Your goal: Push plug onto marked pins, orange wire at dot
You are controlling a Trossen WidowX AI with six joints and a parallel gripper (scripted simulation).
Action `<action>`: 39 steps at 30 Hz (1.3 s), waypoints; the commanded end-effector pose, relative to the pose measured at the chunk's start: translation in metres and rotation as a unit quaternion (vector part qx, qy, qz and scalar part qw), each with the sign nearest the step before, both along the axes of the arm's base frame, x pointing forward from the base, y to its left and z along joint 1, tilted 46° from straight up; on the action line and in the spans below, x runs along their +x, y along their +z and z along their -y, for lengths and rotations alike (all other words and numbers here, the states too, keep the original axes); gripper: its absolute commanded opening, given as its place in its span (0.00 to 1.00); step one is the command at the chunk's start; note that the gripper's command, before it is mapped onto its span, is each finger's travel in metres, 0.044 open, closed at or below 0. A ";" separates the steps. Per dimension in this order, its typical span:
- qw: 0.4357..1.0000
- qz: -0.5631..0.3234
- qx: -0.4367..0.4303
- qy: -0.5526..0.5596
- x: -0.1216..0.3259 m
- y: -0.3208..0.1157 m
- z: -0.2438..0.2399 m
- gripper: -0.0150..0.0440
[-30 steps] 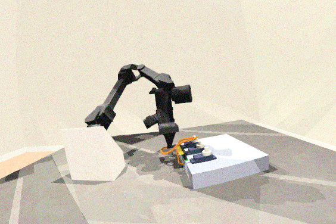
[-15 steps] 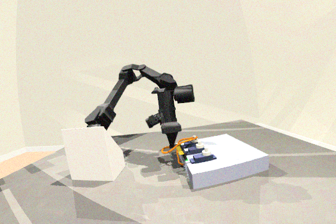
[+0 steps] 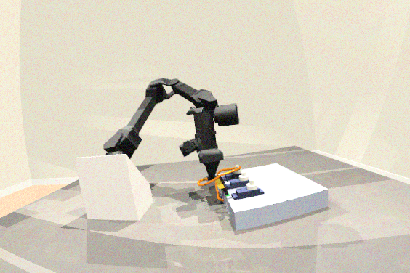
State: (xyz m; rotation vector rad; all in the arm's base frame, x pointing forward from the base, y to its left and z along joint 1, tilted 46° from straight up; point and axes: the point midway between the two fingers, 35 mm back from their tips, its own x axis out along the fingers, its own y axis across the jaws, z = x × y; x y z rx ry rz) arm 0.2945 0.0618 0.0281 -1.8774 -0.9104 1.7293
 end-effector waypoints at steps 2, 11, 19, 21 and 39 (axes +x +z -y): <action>1.000 -0.001 0.000 -0.001 0.001 0.009 0.010 0.74; 1.000 -0.002 0.000 -0.001 -0.001 0.041 0.043 1.00; 1.000 -0.002 0.000 -0.001 -0.001 0.041 0.043 1.00; 1.000 -0.002 0.000 -0.001 -0.001 0.041 0.043 1.00; 1.000 -0.002 0.000 -0.001 -0.001 0.041 0.043 1.00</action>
